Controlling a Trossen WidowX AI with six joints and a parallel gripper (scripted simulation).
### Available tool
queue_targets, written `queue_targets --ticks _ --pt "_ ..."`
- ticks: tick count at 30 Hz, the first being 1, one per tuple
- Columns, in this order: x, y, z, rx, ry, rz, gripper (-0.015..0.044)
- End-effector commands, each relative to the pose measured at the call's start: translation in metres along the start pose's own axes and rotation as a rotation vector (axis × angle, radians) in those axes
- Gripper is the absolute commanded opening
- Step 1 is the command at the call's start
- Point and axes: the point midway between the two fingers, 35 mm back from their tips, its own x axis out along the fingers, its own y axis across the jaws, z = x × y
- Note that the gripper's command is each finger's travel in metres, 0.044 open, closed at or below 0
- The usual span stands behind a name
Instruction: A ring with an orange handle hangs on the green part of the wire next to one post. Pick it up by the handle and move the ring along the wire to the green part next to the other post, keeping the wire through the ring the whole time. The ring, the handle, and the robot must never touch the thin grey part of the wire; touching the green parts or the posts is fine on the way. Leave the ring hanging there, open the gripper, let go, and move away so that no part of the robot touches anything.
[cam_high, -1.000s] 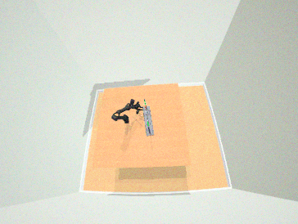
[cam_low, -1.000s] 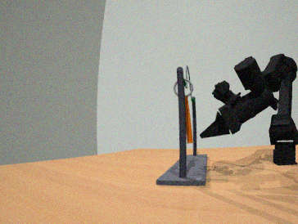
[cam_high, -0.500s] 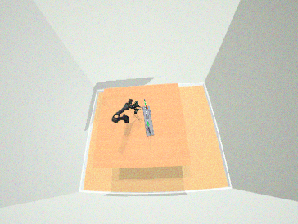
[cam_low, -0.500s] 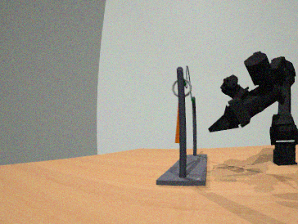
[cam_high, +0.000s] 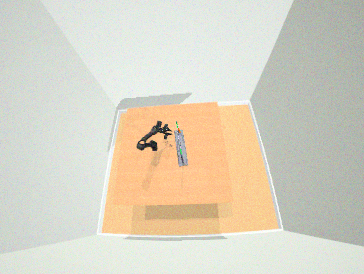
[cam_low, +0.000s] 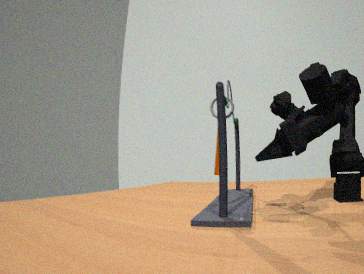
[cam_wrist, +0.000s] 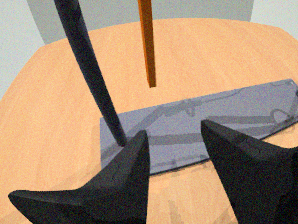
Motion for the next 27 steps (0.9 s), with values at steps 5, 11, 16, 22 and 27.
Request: queue_targets --ticks 5,11,16,22,27 --pt "-0.040 -0.002 0.002 -0.001 -0.010 0.005 0.0344" --pt "-0.042 -0.002 0.003 -0.002 -0.012 0.005 0.0440" --pt "-0.042 -0.002 0.003 -0.002 -0.012 0.005 0.0440" --pt "-0.042 -0.002 0.003 -0.002 -0.012 0.005 0.0440" --pt "-0.042 -0.002 0.003 -0.002 -0.012 0.005 0.0440"
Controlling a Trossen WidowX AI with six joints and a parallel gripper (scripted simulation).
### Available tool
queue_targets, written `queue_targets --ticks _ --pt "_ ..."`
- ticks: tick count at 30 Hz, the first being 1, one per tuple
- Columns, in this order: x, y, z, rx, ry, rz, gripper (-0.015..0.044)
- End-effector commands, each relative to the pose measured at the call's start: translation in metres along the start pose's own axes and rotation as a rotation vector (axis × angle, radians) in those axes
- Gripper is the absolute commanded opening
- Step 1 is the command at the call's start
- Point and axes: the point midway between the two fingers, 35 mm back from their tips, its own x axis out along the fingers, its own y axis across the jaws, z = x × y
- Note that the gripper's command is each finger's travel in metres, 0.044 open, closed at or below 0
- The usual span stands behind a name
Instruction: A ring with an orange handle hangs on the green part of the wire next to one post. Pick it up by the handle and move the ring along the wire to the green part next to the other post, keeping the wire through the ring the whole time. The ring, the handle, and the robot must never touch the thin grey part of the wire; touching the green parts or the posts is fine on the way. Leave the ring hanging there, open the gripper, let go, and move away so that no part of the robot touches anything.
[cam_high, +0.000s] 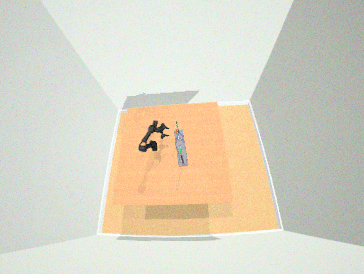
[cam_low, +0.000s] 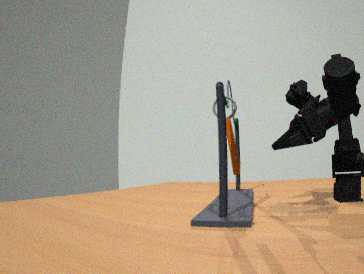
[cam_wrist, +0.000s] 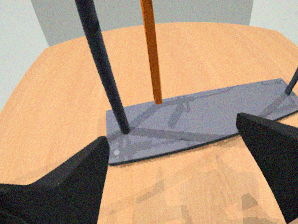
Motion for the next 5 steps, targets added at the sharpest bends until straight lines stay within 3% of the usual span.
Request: queue_targets --ticks 1,5 --pt "-0.0003 -0.0003 0.0005 0.005 -0.002 -0.001 0.0440" --pt "-0.0003 -0.0003 0.0005 0.005 -0.002 -0.001 0.0440"
